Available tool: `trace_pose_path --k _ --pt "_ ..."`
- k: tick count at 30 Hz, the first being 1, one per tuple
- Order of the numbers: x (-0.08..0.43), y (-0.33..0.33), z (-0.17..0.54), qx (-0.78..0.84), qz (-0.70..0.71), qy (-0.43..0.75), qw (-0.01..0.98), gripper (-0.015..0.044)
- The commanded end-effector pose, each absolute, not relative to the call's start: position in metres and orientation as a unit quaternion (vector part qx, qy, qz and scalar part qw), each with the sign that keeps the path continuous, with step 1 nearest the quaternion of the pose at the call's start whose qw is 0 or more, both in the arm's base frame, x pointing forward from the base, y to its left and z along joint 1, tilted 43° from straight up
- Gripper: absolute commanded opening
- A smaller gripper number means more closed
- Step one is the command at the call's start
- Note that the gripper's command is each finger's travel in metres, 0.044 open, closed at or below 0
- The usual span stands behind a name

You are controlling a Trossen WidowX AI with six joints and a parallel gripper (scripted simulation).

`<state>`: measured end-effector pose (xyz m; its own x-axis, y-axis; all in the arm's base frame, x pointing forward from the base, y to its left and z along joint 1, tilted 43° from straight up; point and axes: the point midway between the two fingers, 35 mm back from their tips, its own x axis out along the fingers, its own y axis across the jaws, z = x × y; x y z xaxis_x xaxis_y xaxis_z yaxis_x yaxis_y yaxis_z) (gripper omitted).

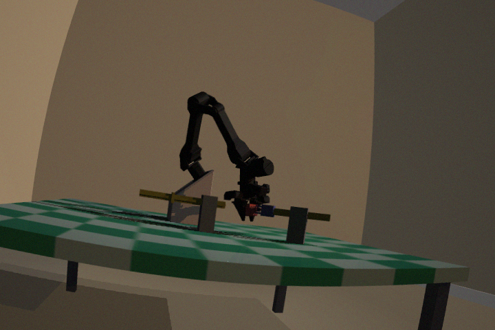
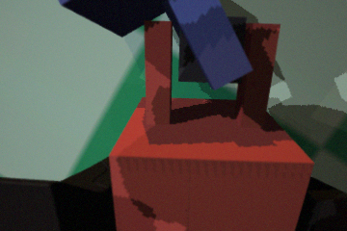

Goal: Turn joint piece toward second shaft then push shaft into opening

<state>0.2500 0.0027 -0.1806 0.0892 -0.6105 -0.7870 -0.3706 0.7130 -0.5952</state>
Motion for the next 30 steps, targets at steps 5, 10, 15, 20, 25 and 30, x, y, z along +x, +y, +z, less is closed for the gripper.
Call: trace_pose_path --k 5,10,15,20,25,30 --pt "0.2500 0.0027 -0.1806 -0.367 -0.094 0.668 0.640 0.0094" --pt "0.2500 0.0027 -0.1806 -0.367 -0.094 0.668 0.640 0.0000" --pt "0.2503 0.0023 -0.1802 -0.370 -0.089 0.670 0.637 0.0000" --pt "0.2519 -0.0008 -0.1772 -0.394 -0.056 0.682 0.613 0.0000" --pt "0.2539 -0.0038 -0.1748 -0.418 -0.024 0.692 0.588 0.0000" --pt "0.2565 -0.0062 -0.1723 -0.441 0.007 0.700 0.561 0.0000"
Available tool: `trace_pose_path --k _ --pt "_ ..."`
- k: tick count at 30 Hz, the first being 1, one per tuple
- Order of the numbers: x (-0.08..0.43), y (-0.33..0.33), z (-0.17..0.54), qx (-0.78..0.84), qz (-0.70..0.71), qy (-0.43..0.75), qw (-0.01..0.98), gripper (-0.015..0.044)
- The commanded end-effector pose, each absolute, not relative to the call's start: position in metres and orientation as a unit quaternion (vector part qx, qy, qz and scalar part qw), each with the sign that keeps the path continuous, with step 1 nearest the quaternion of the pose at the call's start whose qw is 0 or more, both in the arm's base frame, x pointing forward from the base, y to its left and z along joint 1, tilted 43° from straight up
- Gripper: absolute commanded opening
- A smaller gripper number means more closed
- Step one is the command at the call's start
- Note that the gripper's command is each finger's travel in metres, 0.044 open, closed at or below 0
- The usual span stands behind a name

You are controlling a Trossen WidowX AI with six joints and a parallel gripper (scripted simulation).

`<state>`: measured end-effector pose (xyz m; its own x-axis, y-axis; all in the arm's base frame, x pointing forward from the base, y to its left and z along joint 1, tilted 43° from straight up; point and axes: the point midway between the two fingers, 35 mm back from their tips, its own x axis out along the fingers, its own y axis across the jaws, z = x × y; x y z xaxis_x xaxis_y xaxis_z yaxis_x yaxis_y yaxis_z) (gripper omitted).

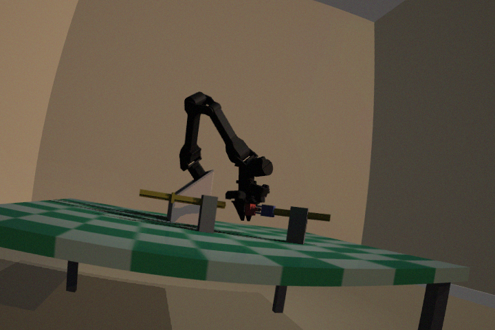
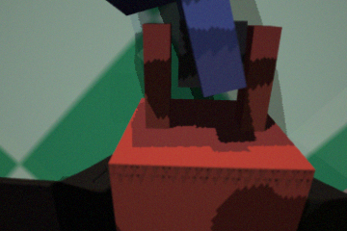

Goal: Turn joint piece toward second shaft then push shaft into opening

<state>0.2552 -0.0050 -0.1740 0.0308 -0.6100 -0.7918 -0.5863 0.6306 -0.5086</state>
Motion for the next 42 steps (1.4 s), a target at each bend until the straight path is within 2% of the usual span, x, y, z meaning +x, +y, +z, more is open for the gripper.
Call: trace_pose_path --k 1,42 --pt "0.257 -0.007 -0.172 -0.446 0.013 0.702 0.555 0.0000" --pt "0.288 -0.016 -0.155 -0.605 0.237 0.693 0.314 0.0000"
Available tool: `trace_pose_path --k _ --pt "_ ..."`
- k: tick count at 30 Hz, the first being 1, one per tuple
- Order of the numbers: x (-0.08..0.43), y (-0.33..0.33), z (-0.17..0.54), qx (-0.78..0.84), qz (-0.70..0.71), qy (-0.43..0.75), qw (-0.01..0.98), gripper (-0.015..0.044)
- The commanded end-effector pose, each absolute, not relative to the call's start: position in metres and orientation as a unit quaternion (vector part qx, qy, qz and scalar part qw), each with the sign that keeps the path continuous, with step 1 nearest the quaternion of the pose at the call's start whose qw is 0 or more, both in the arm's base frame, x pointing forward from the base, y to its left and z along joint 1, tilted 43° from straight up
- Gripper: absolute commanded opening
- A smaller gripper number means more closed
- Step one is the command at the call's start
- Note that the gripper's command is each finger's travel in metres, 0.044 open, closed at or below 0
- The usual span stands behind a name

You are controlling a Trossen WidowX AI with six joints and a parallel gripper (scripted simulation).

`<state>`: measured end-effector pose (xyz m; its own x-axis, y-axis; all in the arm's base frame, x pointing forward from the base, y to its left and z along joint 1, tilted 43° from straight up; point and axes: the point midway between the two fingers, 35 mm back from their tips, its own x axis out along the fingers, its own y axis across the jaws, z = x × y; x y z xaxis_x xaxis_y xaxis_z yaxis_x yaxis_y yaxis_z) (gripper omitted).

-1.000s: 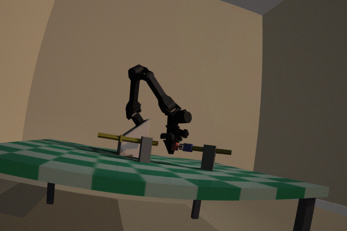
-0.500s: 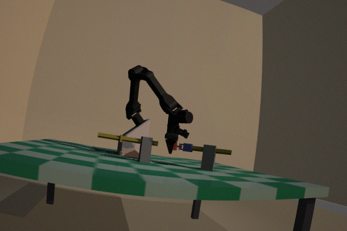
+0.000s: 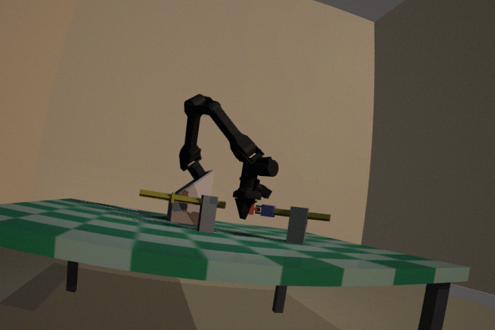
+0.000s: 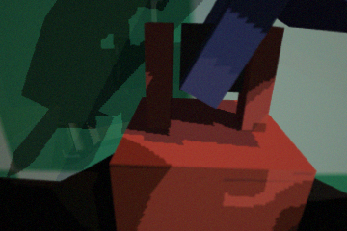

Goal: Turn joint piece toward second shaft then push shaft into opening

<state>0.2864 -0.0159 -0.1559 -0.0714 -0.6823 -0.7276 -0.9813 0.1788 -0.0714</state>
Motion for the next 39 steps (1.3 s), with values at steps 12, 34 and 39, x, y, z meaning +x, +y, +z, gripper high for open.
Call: trace_pose_path --k 12,34,39 --pt "0.2879 -0.0159 -0.1556 -0.606 0.239 0.692 0.311 0.0000" --pt "0.2874 -0.0159 -0.1557 -0.604 0.237 0.693 0.315 0.0147" --pt "0.2874 -0.0159 -0.1557 -0.604 0.237 0.693 0.315 0.0278"
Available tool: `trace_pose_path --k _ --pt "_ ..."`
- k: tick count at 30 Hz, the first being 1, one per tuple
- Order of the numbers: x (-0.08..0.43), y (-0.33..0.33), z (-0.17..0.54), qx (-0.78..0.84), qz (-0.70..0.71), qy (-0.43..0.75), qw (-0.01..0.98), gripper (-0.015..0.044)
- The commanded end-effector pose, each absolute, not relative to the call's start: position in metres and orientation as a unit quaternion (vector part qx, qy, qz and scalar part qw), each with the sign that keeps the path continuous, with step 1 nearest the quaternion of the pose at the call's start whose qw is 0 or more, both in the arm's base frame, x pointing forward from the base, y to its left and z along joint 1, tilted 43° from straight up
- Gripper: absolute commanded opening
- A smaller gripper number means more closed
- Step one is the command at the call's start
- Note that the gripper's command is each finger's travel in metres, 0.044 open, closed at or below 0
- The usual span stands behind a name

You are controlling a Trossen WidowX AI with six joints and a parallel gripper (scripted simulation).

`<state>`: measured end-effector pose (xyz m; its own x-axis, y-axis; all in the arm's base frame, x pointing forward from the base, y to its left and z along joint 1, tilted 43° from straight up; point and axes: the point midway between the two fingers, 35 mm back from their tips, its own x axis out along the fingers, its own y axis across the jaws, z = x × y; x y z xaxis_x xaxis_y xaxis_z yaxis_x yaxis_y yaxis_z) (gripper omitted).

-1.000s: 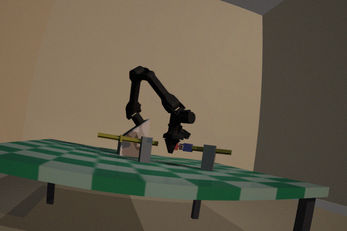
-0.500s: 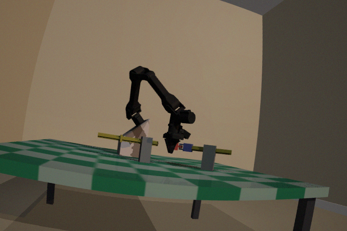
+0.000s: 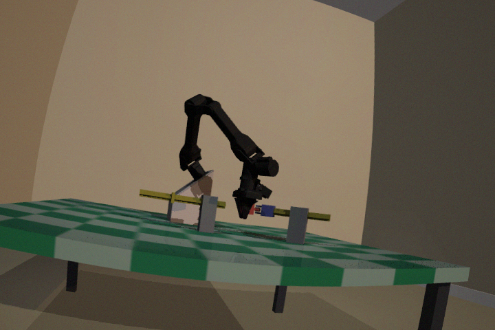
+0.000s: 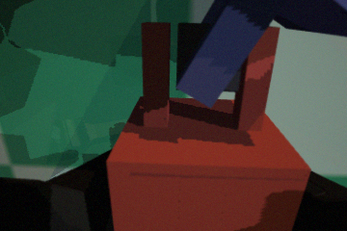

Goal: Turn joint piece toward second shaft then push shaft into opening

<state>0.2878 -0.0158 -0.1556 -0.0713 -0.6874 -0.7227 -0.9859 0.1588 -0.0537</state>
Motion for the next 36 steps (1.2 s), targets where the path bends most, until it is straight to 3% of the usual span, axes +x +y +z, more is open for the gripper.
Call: trace_pose_path --k 1,6,7,29,36 --pt "0.287 -0.016 -0.156 -0.604 0.237 0.693 0.315 0.0304" --pt "0.287 -0.016 -0.156 -0.604 0.237 0.693 0.315 0.0436" --pt "0.287 -0.016 -0.156 -0.604 0.237 0.693 0.315 0.0440" --pt "0.289 0.000 -0.132 -0.575 0.298 0.658 0.385 0.0440" --pt "0.293 0.011 -0.123 -0.538 0.232 0.687 0.430 0.0440"
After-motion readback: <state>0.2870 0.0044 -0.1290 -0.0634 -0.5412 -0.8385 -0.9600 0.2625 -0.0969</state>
